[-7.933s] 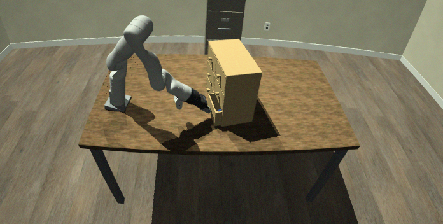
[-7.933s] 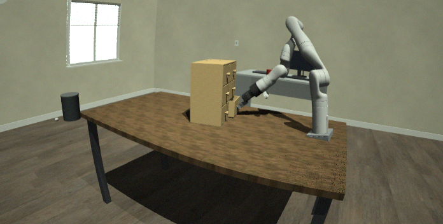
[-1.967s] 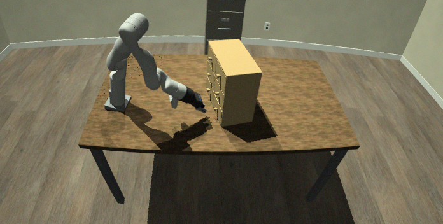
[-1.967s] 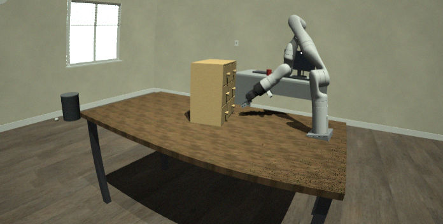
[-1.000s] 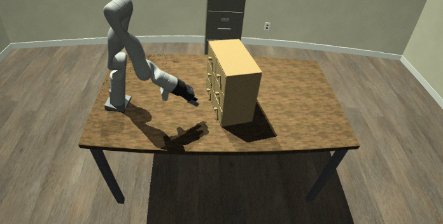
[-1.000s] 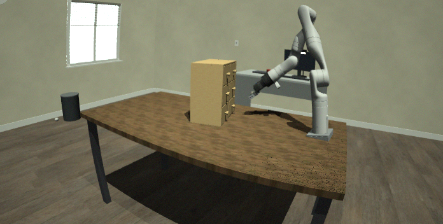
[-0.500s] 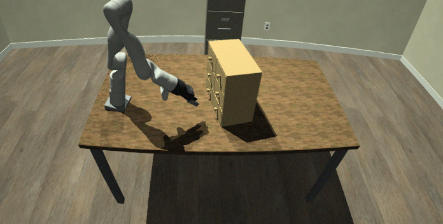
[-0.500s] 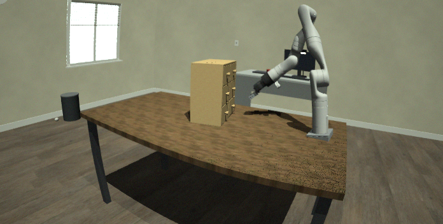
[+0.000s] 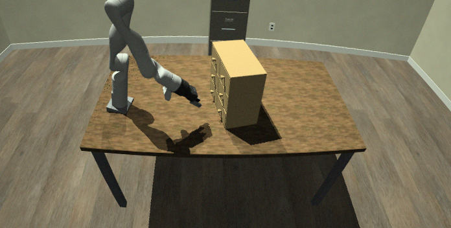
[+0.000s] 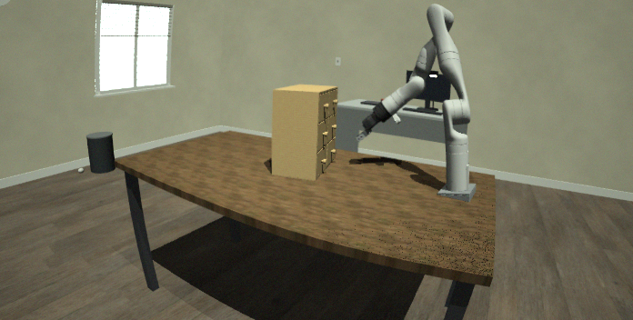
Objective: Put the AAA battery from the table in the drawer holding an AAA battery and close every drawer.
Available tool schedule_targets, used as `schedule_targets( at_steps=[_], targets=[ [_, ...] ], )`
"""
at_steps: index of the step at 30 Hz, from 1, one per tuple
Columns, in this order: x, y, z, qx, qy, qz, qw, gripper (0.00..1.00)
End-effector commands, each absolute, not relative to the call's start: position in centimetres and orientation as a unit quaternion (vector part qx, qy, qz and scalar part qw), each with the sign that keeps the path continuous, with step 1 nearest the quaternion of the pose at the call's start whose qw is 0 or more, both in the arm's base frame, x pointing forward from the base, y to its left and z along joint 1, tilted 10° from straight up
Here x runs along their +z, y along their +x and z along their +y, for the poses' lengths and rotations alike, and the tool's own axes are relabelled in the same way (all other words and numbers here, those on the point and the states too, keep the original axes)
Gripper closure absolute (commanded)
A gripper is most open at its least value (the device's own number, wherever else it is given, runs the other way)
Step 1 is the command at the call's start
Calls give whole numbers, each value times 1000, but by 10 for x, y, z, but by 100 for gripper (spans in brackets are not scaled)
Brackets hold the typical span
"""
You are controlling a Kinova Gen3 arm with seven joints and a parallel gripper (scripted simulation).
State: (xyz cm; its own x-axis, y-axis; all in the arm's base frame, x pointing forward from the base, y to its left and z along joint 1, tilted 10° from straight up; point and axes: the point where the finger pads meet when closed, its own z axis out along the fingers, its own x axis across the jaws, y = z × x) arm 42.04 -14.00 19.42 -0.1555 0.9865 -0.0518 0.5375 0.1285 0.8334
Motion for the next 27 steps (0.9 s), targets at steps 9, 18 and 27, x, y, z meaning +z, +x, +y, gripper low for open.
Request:
schedule_targets(
  at_steps=[9,18,27],
  targets=[
    [202,417,-144,328,568,684,320,33],
    [207,412,-144,312,575,692,306,33],
    [210,409,-144,301,580,697,295,33]
  ],
)
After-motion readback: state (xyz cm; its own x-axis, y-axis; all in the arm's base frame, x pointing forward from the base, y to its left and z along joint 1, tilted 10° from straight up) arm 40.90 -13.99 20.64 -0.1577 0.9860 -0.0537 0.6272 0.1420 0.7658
